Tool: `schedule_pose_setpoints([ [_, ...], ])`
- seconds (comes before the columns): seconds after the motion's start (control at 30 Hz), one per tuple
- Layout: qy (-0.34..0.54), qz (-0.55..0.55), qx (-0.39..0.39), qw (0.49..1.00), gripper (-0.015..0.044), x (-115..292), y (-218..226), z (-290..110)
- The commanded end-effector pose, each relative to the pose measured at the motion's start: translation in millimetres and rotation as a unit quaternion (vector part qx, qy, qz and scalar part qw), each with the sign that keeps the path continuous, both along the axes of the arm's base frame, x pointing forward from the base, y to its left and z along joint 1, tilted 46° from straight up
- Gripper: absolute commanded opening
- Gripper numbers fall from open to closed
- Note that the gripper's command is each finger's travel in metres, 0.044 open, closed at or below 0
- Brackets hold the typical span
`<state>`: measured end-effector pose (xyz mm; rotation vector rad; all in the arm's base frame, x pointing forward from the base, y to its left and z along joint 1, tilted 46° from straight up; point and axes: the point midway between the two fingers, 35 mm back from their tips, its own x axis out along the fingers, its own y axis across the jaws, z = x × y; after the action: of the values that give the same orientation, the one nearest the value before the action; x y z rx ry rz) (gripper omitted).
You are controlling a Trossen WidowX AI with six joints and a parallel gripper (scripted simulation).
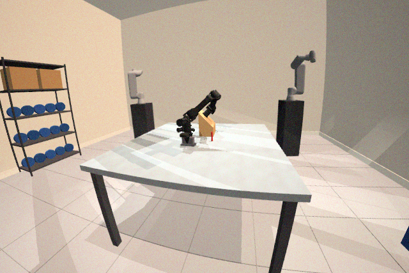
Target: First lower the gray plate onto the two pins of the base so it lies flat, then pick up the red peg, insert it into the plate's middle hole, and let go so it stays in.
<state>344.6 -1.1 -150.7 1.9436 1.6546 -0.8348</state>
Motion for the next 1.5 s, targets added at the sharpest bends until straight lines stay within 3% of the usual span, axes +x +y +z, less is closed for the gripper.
schedule_pose_setpoints([
  [0.0,-0.001,0.000,-0.001,1.000,0.0000,1,0,0],
  [0.03,-0.001,0.000,-0.001,1.000,0.0000,1,0,0],
  [0.6,-0.001,0.000,-0.001,1.000,0.0440,1,0,0],
  [0.8,0.001,-0.003,-0.002,1.000,0.0440,1,-11,10],
  [1.1,0.003,-0.001,-0.003,1.000,0.0440,-13,-92,86],
  [1.33,0.001,0.001,-0.004,1.000,0.0440,-14,-92,89],
  [1.47,-0.031,0.034,-0.010,0.999,0.0440,-20,-64,124],
])
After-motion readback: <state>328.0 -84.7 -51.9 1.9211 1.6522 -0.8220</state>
